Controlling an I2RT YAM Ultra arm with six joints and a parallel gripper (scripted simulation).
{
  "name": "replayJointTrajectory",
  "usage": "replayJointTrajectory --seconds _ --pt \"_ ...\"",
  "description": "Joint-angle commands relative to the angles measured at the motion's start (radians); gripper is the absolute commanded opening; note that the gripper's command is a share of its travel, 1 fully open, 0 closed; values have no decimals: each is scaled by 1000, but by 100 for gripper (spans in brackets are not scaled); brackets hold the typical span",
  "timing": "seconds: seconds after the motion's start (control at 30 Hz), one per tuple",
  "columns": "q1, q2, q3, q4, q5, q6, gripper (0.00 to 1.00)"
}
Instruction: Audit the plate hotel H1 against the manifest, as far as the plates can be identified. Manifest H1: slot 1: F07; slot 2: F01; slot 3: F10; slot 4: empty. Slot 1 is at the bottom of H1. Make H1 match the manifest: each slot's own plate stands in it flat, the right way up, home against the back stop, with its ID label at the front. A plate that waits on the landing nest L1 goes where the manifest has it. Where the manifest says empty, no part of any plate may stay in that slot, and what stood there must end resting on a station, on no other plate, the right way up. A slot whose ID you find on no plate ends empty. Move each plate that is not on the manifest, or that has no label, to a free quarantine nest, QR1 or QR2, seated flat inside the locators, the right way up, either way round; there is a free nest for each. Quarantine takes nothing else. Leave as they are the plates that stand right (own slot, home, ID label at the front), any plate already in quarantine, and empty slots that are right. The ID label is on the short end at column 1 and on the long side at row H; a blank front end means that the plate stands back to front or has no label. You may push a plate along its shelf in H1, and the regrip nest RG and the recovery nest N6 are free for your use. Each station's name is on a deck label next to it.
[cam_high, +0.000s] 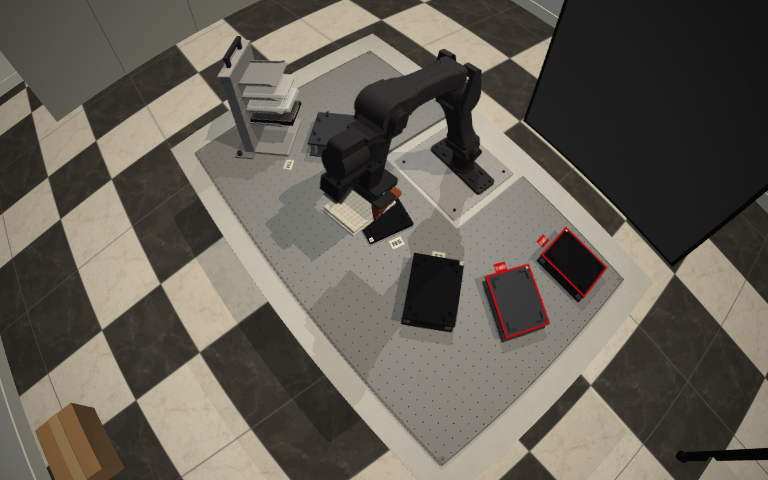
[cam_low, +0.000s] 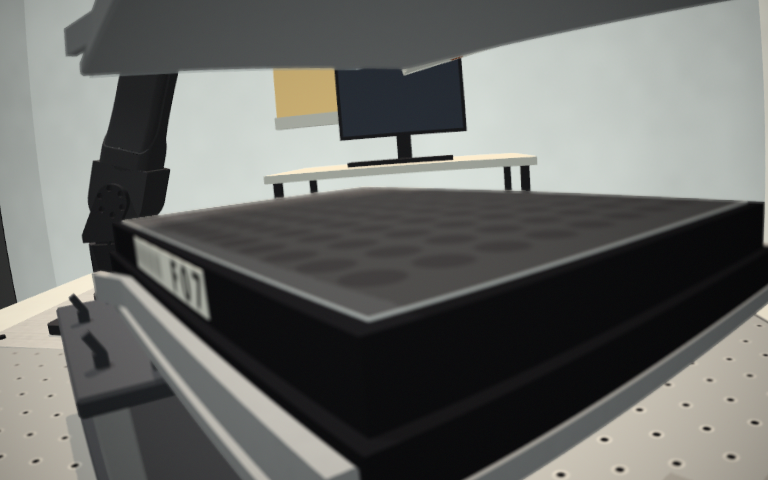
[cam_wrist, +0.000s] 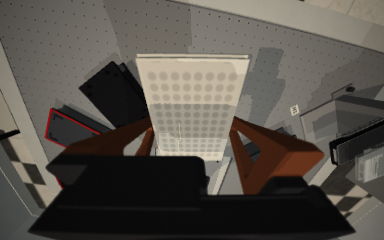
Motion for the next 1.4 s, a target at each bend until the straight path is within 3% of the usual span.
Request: replayJointTrajectory --seconds 0.0,0.6,1.37 --pt "2 -7 35 0 0 24 86" --pt "1 -7 35 0 -1 26 86" --pt "184 -18 16 0 -2 -137 86"
